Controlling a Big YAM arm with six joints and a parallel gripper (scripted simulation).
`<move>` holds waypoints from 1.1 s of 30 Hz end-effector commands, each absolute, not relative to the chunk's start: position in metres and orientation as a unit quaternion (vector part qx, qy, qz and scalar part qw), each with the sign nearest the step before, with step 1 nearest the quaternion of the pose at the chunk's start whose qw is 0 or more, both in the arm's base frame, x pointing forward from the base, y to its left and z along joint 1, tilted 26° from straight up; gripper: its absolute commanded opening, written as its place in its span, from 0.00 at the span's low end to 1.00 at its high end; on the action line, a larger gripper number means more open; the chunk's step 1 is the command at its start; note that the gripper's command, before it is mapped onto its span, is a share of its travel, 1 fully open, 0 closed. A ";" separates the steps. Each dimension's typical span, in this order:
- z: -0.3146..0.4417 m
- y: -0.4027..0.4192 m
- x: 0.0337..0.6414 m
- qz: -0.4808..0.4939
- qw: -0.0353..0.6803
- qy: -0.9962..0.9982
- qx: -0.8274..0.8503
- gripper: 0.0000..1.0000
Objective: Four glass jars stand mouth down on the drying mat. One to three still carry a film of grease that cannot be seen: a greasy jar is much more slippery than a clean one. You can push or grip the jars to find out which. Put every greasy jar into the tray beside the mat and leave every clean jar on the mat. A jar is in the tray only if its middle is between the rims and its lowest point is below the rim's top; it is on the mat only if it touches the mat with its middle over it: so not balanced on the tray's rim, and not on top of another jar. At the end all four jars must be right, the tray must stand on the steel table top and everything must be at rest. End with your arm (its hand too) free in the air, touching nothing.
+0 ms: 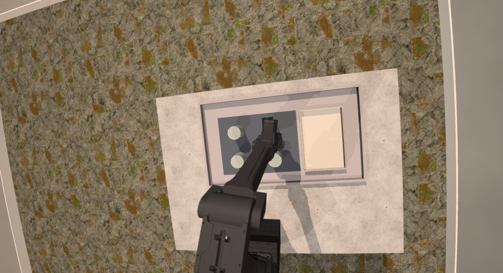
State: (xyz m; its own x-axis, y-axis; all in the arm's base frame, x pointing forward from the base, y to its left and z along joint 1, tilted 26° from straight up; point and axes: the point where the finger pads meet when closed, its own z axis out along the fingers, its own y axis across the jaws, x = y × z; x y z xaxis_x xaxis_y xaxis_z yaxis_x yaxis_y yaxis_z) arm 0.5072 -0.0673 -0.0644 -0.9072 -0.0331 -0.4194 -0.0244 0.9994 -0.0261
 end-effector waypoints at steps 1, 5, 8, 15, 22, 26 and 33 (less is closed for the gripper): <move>-0.056 -0.064 0.517 -0.010 0.223 0.975 -0.016 0.00; -0.056 -0.064 0.517 -0.010 0.223 0.975 -0.016 0.00; -0.056 -0.064 0.518 -0.010 0.223 0.975 -0.016 0.00; -0.059 -0.064 0.511 -0.010 0.223 0.975 -0.016 0.00; -0.065 -0.065 0.499 -0.010 0.223 0.975 -0.016 0.00; -0.067 -0.065 0.494 -0.010 0.223 0.975 -0.016 0.00; -0.067 -0.065 0.494 -0.010 0.223 0.975 -0.016 0.00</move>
State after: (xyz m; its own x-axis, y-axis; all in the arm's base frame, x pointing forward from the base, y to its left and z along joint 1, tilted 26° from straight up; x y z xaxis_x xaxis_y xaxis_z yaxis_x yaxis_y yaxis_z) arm 0.4854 -0.0638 -0.0778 -0.9157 -0.0322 -0.4007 -0.0252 0.9994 -0.0227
